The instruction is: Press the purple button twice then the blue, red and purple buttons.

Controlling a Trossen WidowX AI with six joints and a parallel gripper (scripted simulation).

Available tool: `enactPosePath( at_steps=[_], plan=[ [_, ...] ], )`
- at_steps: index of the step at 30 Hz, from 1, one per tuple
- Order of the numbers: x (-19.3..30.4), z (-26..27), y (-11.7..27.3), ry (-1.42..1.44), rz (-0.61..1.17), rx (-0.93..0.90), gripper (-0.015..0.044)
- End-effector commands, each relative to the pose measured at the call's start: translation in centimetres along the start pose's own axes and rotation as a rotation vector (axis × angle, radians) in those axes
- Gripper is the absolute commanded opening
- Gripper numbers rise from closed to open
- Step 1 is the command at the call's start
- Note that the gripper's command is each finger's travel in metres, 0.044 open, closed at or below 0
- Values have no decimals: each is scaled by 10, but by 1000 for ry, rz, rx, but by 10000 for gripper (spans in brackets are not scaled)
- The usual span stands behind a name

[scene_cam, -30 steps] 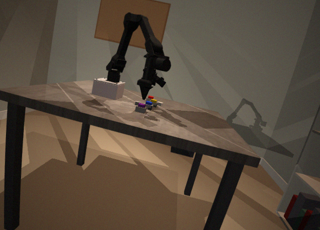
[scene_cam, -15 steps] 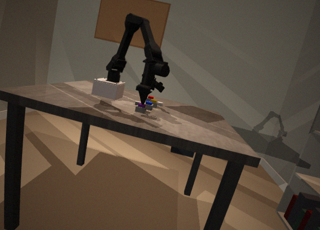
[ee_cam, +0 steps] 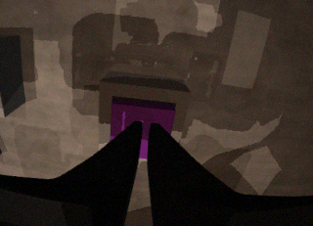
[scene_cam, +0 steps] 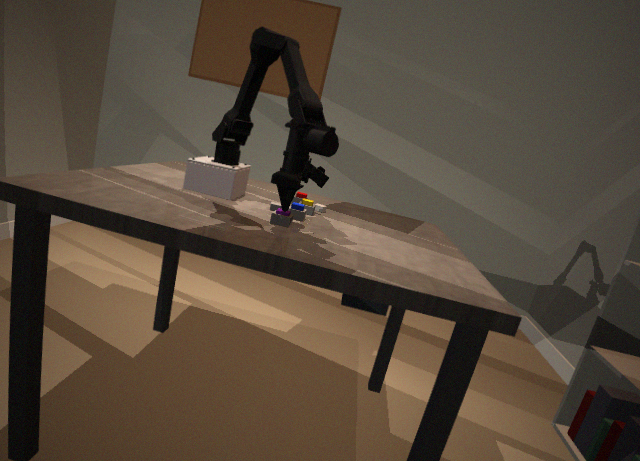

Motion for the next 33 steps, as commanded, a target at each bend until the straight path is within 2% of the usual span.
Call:
enactPosePath(
  at_steps=[1,8,12,15,18,24,29,33],
  plan=[
    [3,1,-2,3,9,-4,20],
    [3,1,-2,3,9,-4,20],
    [2,1,29,3,8,-3,20],
    [2,1,32,3,9,-4,20],
    [-10,21,35,5,4,-9,99],
    [-40,110,51,12,-7,-33,256],
    [-43,189,64,18,-5,-54,387],
    [-35,248,74,15,1,-54,400]
  ],
)
Point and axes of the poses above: the point midway between the two fingers, 35 mm back from their tips, its own y axis back along the fingers, its own z axis across the jaws, x = y × z, the point moved 1 cm from there along y, back along the fingers, and after that the axes turned 8 degrees about -y, right-handed, at the moved point
